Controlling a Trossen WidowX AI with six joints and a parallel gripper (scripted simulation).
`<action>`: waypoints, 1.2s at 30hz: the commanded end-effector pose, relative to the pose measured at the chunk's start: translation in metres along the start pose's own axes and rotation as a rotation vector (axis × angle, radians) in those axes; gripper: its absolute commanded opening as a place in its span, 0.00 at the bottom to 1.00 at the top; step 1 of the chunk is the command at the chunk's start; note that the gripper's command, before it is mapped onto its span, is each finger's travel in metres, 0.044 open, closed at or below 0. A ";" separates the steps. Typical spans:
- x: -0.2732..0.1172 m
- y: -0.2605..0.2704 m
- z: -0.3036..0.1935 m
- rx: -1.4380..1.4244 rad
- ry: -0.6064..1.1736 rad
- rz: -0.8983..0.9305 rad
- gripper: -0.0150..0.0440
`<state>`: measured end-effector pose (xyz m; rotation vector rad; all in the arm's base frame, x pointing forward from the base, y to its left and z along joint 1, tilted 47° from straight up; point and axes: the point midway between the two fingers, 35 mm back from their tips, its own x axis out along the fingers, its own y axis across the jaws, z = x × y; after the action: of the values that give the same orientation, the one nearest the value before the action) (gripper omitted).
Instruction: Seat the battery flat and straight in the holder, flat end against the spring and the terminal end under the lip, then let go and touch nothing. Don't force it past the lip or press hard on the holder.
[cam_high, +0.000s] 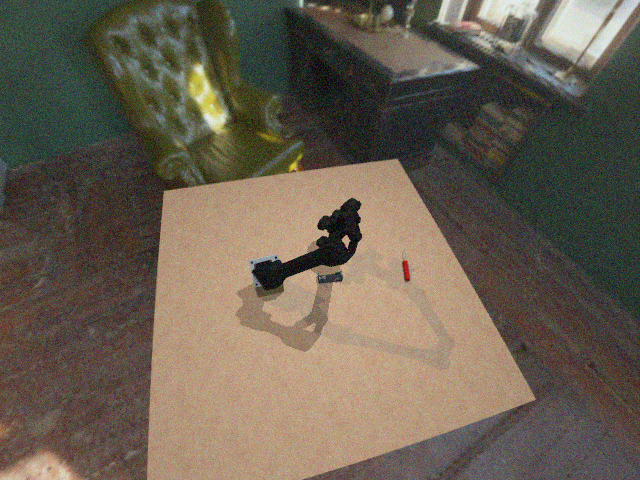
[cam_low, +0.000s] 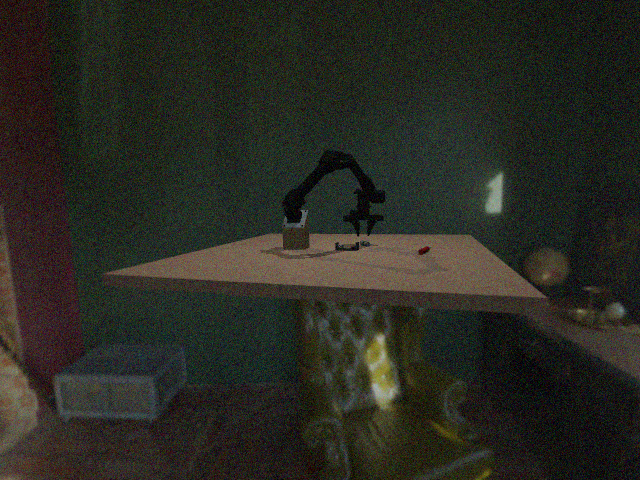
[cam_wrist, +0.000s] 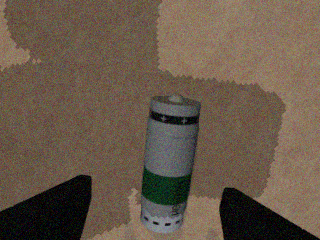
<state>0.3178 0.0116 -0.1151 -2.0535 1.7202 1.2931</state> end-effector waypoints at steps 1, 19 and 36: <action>-0.003 -0.005 -0.003 -0.008 0.011 -0.011 0.67; 0.027 -0.005 -0.004 -0.008 0.012 -0.010 0.67; 0.047 -0.004 -0.004 -0.008 0.014 -0.009 0.54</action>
<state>0.3224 -0.0221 -0.1459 -2.0714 1.7104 1.2867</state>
